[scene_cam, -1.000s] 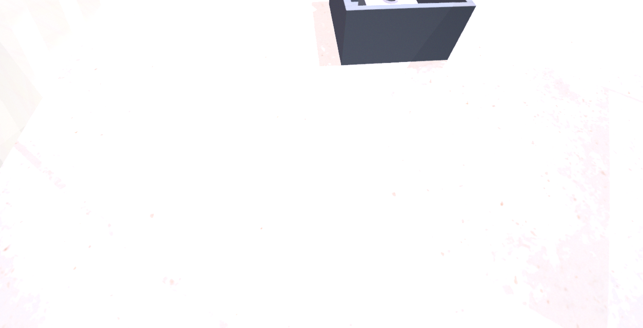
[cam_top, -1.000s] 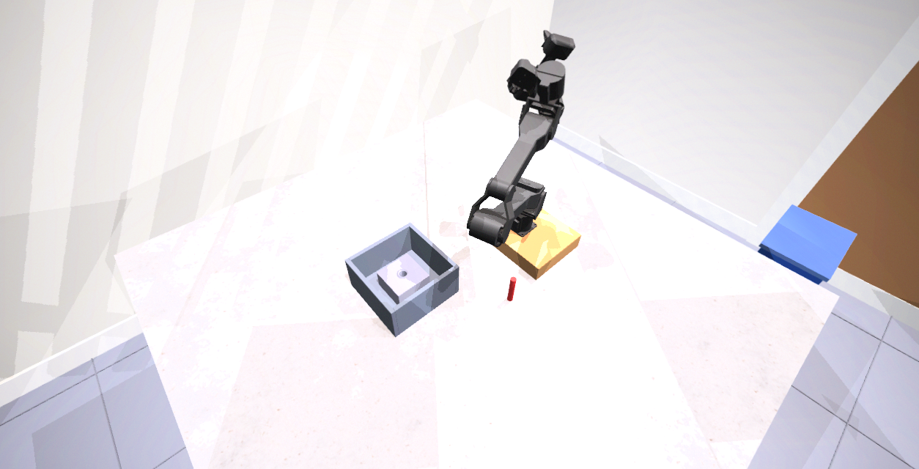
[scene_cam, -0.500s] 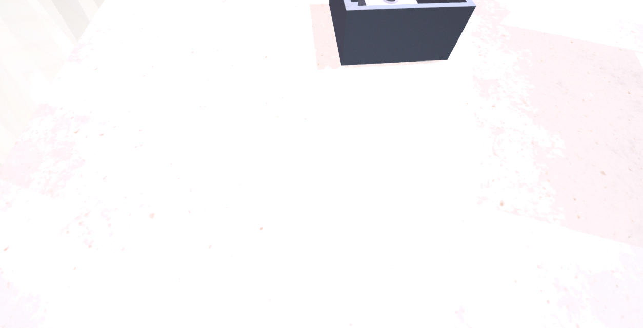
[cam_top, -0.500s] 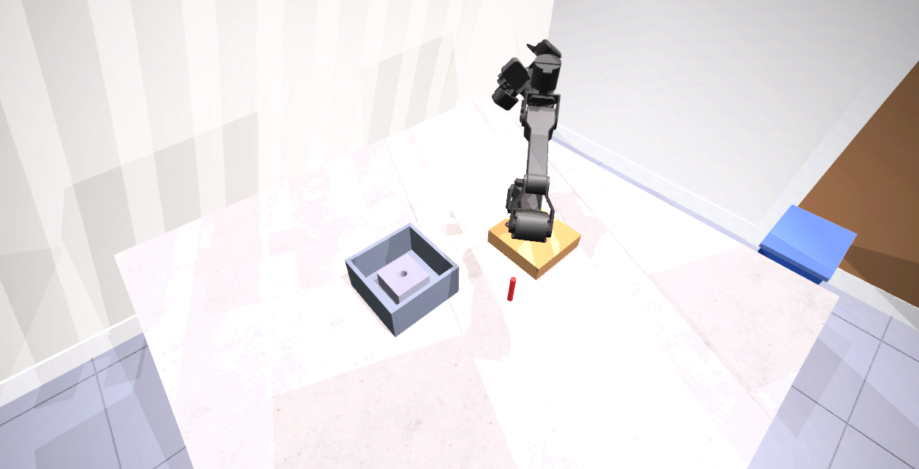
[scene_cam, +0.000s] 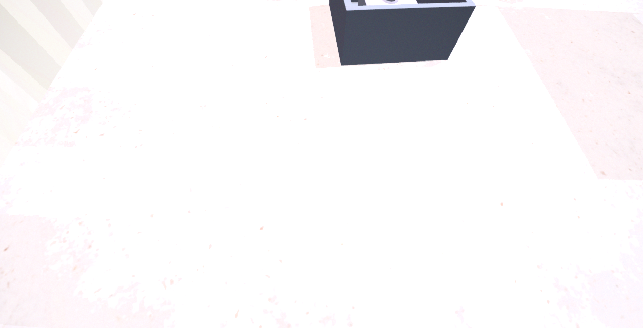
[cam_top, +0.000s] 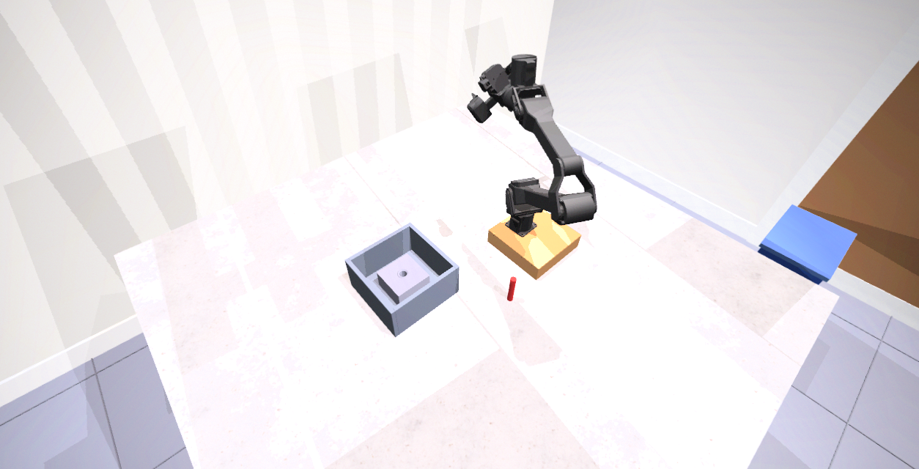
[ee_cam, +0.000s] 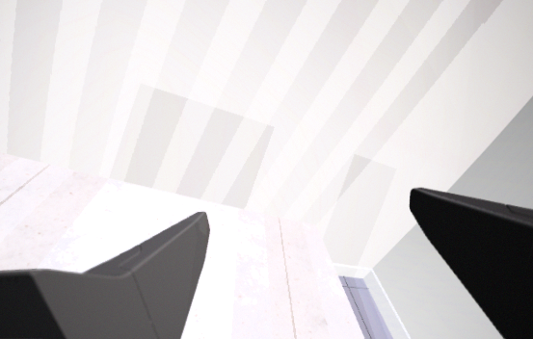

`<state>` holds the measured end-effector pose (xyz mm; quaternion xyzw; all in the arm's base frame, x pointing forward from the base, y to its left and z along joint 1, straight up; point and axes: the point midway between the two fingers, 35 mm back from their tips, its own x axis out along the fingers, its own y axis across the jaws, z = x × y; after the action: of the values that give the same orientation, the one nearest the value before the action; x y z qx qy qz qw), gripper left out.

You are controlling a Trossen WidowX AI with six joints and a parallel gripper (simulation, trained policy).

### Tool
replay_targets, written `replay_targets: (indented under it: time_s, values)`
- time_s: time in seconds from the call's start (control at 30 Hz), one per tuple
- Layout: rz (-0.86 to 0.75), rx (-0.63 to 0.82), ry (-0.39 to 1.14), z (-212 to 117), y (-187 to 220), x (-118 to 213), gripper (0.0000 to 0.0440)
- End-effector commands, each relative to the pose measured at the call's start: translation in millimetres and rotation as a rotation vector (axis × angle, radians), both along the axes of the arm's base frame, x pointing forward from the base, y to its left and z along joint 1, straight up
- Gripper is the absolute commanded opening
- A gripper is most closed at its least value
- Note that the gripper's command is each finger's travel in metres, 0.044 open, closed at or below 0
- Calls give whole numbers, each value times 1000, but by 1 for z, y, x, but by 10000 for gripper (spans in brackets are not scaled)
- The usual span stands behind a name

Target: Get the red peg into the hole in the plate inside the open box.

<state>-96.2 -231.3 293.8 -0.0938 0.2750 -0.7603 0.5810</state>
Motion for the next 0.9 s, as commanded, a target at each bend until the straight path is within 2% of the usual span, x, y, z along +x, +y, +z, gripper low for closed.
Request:
replay_targets:
  time_s: [0.0, 0.43, 0.87]
  values:
    - [43, 64, -103, -15, -11, 18, 440]
    - [173, 347, -348, -67, -25, 97, 440]
    - [274, 620, -424, -97, -1, 179, 440]
